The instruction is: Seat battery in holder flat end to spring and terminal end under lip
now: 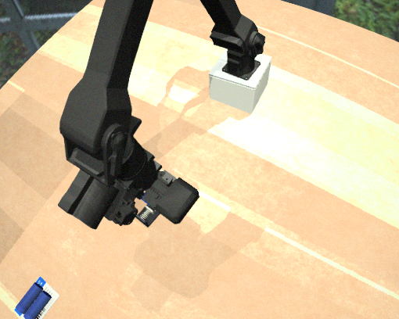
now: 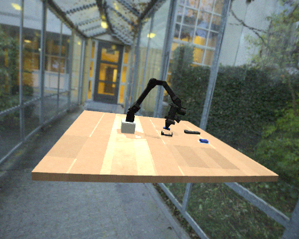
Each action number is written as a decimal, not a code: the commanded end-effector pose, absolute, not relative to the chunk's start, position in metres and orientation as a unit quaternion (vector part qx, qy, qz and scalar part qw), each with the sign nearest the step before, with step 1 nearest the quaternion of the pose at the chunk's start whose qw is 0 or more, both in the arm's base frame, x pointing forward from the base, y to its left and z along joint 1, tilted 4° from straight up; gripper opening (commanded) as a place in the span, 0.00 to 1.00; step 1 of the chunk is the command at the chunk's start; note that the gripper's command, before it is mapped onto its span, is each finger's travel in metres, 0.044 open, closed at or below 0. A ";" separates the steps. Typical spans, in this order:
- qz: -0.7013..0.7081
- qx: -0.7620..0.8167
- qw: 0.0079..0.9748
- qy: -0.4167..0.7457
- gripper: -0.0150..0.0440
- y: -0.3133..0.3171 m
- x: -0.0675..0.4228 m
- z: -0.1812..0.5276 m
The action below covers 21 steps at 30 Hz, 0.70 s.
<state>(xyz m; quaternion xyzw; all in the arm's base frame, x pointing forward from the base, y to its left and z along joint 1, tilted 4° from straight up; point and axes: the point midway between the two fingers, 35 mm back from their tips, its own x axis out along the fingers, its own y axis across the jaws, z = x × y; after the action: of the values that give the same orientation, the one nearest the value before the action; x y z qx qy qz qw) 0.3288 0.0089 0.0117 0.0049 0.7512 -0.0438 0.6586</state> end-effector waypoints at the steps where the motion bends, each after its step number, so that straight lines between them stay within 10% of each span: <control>1: -0.045 0.009 0.634 0.772 0.37 0.009 0.326 0.001; 21: -0.046 0.010 0.594 0.803 0.37 0.008 0.330 -0.007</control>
<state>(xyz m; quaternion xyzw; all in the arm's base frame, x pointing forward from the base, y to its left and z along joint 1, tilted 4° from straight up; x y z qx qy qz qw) 0.3300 0.0078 -0.0036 0.0063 0.7956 -0.0462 0.6040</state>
